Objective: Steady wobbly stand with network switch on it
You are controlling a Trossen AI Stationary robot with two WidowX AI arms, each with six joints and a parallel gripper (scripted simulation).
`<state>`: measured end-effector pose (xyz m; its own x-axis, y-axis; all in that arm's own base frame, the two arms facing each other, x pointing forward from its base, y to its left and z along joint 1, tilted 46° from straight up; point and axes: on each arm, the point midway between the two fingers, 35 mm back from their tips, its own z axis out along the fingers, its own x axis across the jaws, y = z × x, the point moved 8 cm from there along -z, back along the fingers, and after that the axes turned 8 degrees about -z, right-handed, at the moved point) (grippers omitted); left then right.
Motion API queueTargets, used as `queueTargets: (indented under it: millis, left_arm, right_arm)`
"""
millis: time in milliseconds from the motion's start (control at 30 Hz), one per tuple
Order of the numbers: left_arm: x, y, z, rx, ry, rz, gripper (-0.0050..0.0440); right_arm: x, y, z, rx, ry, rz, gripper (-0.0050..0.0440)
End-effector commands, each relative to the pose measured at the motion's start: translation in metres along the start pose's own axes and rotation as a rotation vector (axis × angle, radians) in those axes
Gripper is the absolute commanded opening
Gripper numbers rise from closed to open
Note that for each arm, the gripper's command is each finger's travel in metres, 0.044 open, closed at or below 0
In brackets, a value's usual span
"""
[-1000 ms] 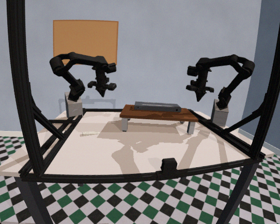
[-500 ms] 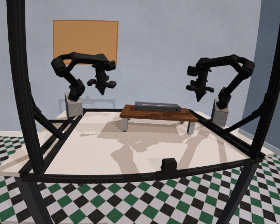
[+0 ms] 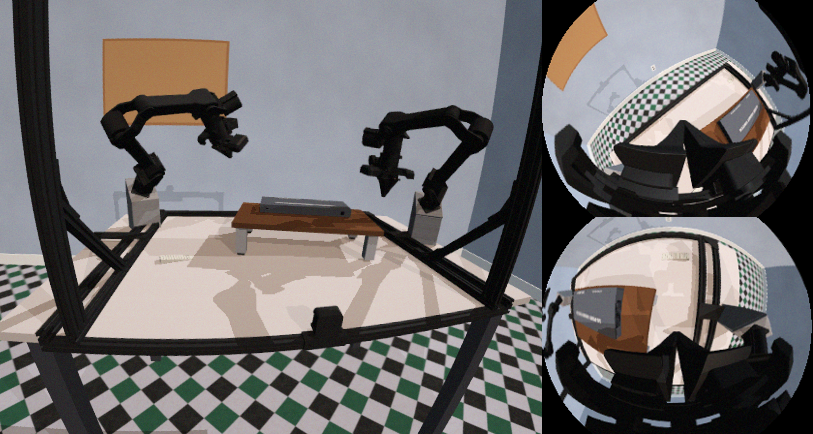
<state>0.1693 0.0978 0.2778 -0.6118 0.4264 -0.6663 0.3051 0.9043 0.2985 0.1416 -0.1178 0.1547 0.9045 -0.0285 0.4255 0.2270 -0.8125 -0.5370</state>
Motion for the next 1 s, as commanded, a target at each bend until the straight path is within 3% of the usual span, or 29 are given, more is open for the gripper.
queueTargets:
  millis: [0,167,500,700,967]
  left_arm:
    - [-0.017,0.024,-0.001,-0.096,-0.036,0.083,0.0000]
    - [-0.019,0.021,-0.009,-0.110,-0.047,0.087,0.0000]
    - [-0.095,0.085,-0.070,-0.573,-0.207,0.397,0.0000]
    - [-0.095,0.085,-0.070,-0.573,-0.207,0.397,0.0000]
    - [-0.145,0.104,-0.134,-0.916,-0.317,0.574,0.0000]
  right_arm:
    - [0.000,0.000,0.000,0.000,0.000,0.000,0.0000]
    - [0.000,0.000,0.000,0.000,0.000,0.000,0.0000]
    - [0.000,0.000,0.000,0.000,0.000,0.000,0.0000]
    - [0.000,0.000,0.000,0.000,0.000,0.000,0.0000]
    - [0.000,0.000,0.000,0.000,0.000,0.000,0.0000]
